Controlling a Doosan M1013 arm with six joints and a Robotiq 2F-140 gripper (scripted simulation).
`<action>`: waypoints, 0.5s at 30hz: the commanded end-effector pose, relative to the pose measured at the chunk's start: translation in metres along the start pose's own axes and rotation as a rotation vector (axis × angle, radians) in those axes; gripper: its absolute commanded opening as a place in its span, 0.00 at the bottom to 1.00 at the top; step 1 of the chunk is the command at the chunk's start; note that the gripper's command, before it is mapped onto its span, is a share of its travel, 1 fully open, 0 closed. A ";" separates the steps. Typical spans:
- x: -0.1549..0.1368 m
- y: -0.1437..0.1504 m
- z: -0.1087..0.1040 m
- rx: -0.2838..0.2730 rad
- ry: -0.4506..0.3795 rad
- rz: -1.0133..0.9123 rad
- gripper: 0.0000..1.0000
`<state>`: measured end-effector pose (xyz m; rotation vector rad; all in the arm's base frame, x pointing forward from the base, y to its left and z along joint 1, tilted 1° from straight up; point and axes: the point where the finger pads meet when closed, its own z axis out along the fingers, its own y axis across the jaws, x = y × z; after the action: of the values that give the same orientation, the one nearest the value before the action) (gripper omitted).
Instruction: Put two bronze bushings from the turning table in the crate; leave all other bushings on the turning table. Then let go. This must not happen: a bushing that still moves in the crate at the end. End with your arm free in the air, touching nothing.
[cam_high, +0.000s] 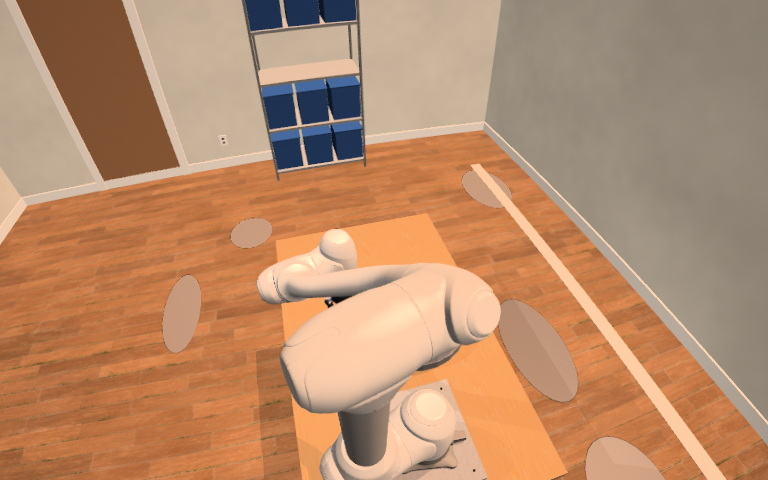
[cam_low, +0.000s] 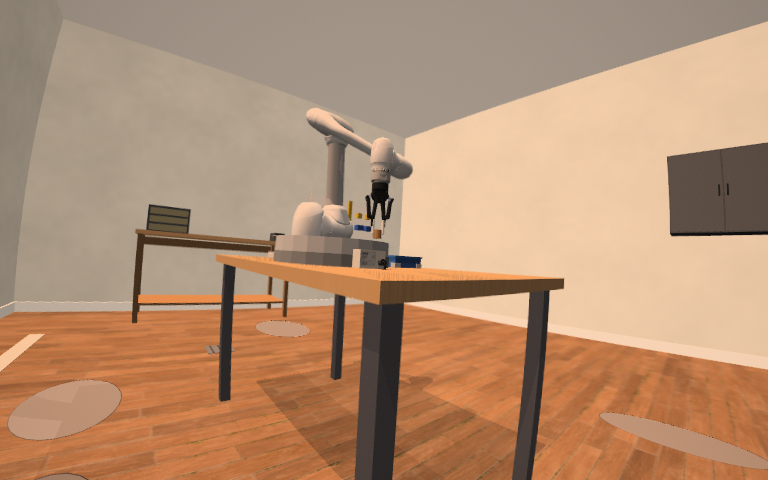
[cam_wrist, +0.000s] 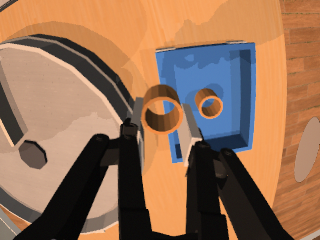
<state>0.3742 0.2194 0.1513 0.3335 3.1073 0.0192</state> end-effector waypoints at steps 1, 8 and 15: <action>0.010 0.036 0.000 0.004 -0.002 0.002 0.00; 0.019 0.066 0.001 0.004 -0.002 0.002 0.00; 0.020 0.071 0.001 0.004 -0.002 0.002 0.00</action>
<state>0.3696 0.2910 0.1513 0.3366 3.1058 0.0134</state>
